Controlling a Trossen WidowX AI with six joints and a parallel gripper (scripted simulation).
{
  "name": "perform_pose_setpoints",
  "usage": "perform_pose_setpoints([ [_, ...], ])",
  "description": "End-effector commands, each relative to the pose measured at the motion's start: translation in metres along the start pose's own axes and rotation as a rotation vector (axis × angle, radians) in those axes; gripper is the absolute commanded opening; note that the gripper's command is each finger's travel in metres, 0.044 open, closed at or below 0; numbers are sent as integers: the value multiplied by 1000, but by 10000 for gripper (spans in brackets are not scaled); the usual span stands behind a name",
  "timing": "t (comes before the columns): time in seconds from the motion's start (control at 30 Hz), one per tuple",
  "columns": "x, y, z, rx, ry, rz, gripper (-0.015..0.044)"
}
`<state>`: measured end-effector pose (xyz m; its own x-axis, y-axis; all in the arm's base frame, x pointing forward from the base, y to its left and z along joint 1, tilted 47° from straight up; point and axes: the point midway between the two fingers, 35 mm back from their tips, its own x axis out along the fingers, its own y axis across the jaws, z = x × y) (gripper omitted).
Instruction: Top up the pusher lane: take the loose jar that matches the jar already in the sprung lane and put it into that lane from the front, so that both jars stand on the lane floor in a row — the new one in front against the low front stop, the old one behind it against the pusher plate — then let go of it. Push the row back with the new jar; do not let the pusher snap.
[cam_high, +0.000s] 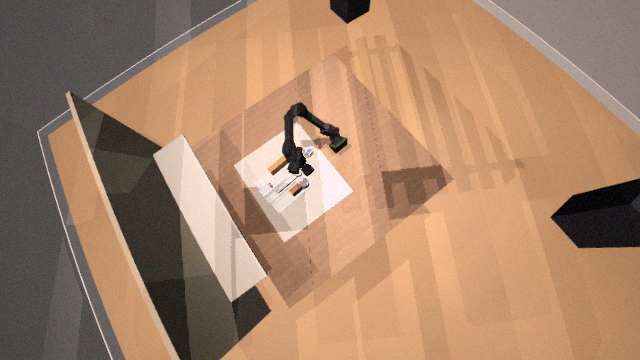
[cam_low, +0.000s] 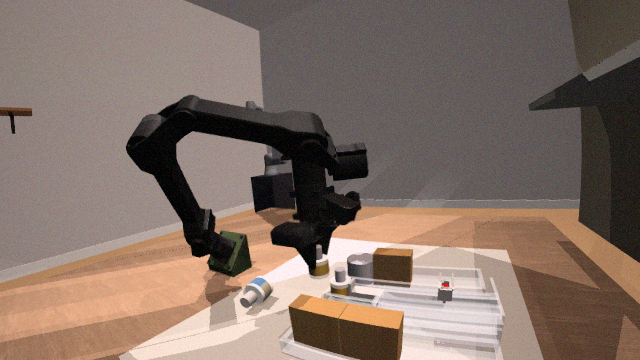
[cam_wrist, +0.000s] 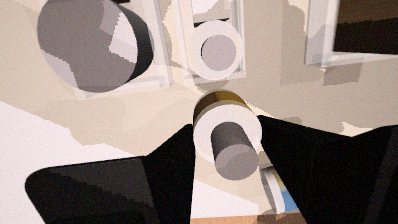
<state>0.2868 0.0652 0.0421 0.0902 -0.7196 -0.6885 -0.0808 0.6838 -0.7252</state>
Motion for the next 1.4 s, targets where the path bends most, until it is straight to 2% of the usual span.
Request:
perform_pose_setpoints([
  [0.0, 11, -1, 0, -7, 2, -6, 0],
  [1.37, 19, -1, 13, -7, 1, -6, 0],
])
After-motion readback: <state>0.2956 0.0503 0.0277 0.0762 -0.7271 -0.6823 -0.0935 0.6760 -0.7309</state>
